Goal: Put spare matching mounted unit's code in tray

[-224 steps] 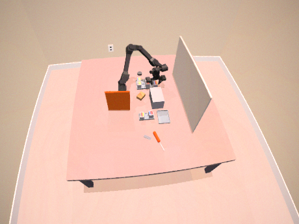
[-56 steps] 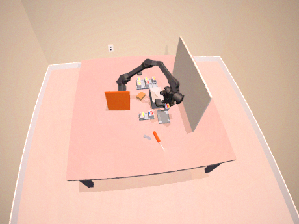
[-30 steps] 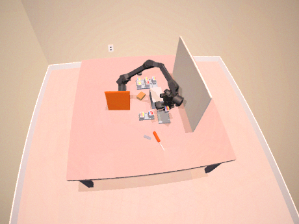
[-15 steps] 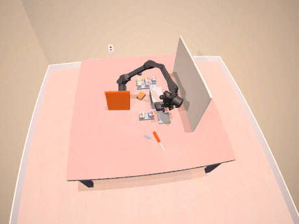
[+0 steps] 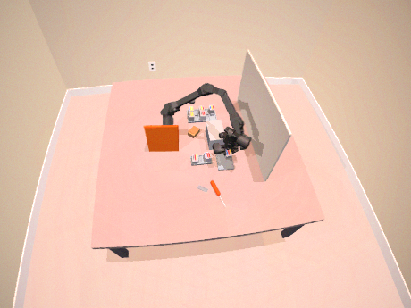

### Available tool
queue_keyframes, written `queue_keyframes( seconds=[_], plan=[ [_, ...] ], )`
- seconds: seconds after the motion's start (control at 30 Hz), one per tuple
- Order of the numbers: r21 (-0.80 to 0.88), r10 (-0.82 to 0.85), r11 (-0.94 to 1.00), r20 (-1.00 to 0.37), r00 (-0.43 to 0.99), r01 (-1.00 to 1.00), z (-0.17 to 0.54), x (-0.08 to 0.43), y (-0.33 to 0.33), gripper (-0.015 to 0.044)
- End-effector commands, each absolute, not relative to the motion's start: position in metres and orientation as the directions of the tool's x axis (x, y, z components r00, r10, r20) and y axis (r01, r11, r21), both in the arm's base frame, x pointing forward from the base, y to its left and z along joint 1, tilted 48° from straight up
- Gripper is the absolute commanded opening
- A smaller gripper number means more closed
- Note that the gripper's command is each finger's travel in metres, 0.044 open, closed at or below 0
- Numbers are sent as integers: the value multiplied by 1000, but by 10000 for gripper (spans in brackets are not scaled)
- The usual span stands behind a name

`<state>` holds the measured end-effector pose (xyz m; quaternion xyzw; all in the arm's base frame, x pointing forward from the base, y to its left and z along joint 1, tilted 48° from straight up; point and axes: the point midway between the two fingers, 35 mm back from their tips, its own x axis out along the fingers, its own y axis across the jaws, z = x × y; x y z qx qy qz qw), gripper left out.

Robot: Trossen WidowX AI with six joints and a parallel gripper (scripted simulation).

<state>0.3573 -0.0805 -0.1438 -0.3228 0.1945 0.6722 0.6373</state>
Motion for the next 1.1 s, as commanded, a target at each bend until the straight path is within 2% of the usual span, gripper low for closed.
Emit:
queue_keyframes(
  seconds=[0.0, 1.07],
  plan=[
    [-149, 733, -103, -679, 26, -983, -147, 357, -78, 0],
    [-150, 738, -104, -675, 25, -983, -168, 353, -50, 0]
  ],
)
